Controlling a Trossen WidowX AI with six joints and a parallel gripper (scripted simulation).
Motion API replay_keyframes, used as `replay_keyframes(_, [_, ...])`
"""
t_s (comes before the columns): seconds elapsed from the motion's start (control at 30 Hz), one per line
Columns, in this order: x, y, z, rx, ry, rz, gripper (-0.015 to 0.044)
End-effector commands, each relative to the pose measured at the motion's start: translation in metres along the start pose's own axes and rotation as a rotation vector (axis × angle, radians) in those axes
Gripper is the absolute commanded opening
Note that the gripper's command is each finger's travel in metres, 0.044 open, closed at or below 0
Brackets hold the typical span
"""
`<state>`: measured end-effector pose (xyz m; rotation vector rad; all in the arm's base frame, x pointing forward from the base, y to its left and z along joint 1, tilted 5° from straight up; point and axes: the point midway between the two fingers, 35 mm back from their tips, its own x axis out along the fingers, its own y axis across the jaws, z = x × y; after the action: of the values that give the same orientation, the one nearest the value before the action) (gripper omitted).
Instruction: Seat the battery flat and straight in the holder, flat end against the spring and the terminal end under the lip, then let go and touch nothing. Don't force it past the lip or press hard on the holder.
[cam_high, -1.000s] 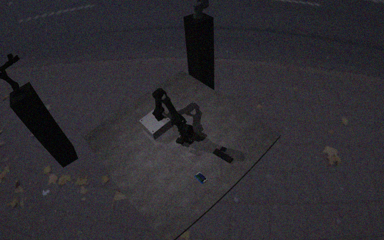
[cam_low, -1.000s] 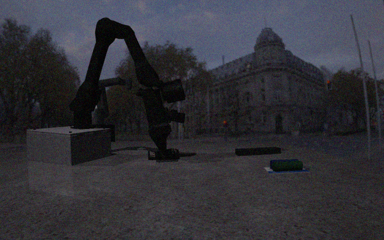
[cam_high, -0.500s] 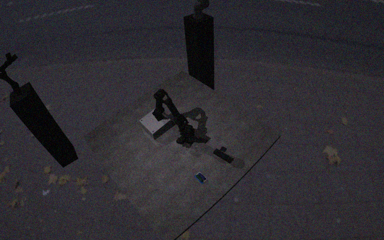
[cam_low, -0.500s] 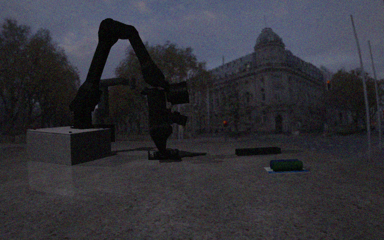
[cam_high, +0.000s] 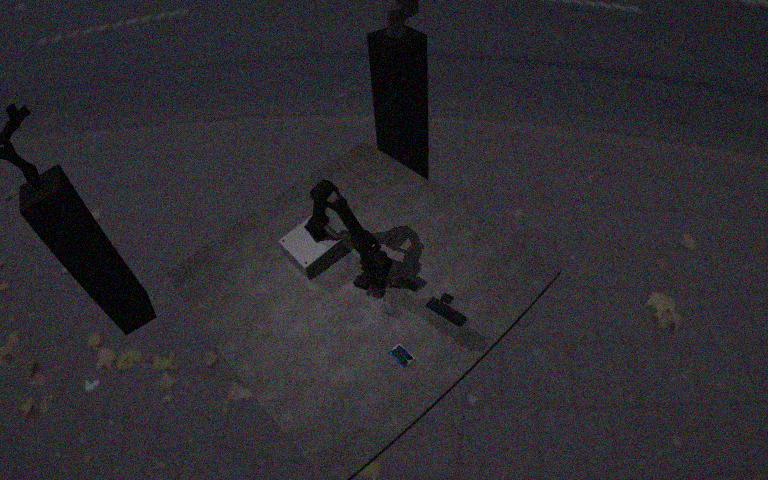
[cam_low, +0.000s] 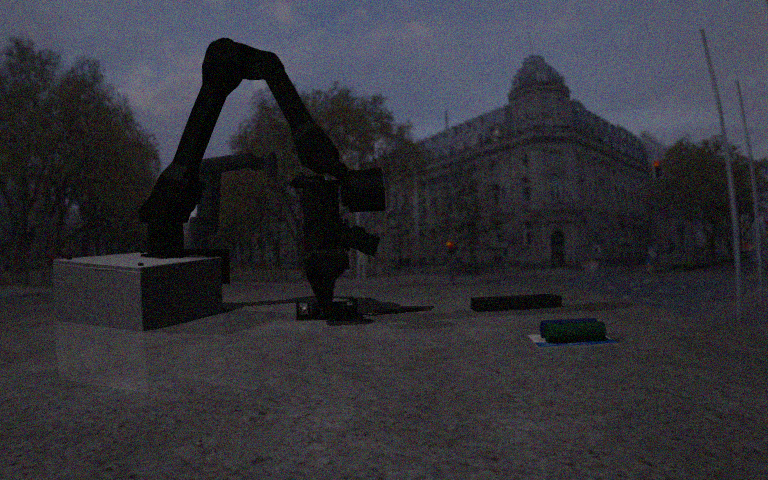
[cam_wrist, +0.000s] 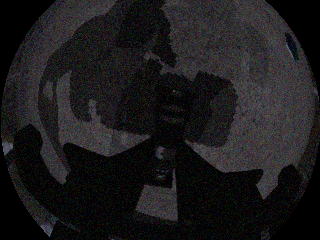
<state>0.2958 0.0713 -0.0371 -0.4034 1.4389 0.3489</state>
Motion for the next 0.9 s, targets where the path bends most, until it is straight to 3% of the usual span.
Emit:
replay_keyframes(0.0, [0.001, 0.000, -0.002, 0.004, 0.021, -0.001, 0.0060])
replay_keyframes(0.87, [0.001, 0.000, 0.011, 0.005, 0.017, 0.003, 0.0060])
